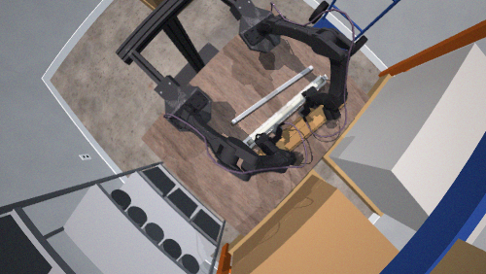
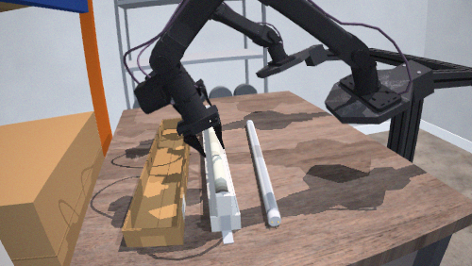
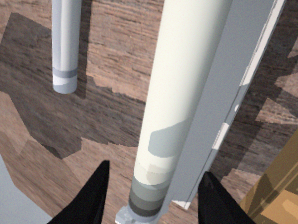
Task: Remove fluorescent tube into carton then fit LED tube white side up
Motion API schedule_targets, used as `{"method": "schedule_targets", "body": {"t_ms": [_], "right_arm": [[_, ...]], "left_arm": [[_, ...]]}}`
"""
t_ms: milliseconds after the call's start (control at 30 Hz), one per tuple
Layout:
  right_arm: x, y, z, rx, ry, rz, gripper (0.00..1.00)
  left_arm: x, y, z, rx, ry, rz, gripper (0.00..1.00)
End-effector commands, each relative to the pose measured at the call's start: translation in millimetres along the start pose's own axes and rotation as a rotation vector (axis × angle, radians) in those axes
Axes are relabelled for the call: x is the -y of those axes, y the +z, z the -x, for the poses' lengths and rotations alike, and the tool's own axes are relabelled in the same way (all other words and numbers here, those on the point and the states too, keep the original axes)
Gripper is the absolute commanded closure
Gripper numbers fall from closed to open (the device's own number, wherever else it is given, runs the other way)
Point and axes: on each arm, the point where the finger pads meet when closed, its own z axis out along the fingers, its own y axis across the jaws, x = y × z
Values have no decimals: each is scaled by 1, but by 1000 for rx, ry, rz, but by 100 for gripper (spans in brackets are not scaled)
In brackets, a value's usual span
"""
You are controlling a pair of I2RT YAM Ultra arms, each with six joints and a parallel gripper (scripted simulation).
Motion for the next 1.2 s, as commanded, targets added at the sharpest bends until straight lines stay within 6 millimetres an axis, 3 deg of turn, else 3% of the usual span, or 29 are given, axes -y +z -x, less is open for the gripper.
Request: {"method": "schedule_targets", "body": {"t_ms": [0, 100, 233, 333, 400, 467, 567, 633, 667, 700, 733, 1167], "right_arm": [[6, 1, 1, 37, 1, -31, 51], [0, 21, 10, 22, -25, -10, 51], [-2, 12, 5, 24, -18, -12, 51], [5, 38, -1, 27, 6, -7, 51], [2, 40, 6, 27, -11, -15, 51], [2, 32, 9, 35, -20, -33, 51], [8, 10, 12, 47, -20, -56, 51], [11, 12, 14, 56, -19, -74, 51], [11, 13, 14, 54, -20, -70, 51], [10, 11, 13, 52, -20, -67, 51], [8, 11, 12, 48, -20, -58, 51], [8, 11, 12, 48, -20, -59, 51]], "left_arm": [[-7, 14, -1, 11, -2, 24, 51], [-8, 20, 5, 7, 14, 29, 51], [-3, 22, 0, 6, 6, 8, 51], [-7, 38, -4, -5, -2, 22, 51], [-8, 41, -3, 0, 0, 28, 51], [-7, 33, 8, 7, 21, 26, 51], [-21, 10, 1, 15, 2, 83, 51], [-16, 23, -1, 10, -1, 56, 51], [-4, 25, 1, 9, 7, 30, 51], [1, 26, 0, 7, 10, 14, 89], [-6, 21, 0, 9, 7, 34, 89], [-9, 28, 2, 9, 7, 31, 89]]}}
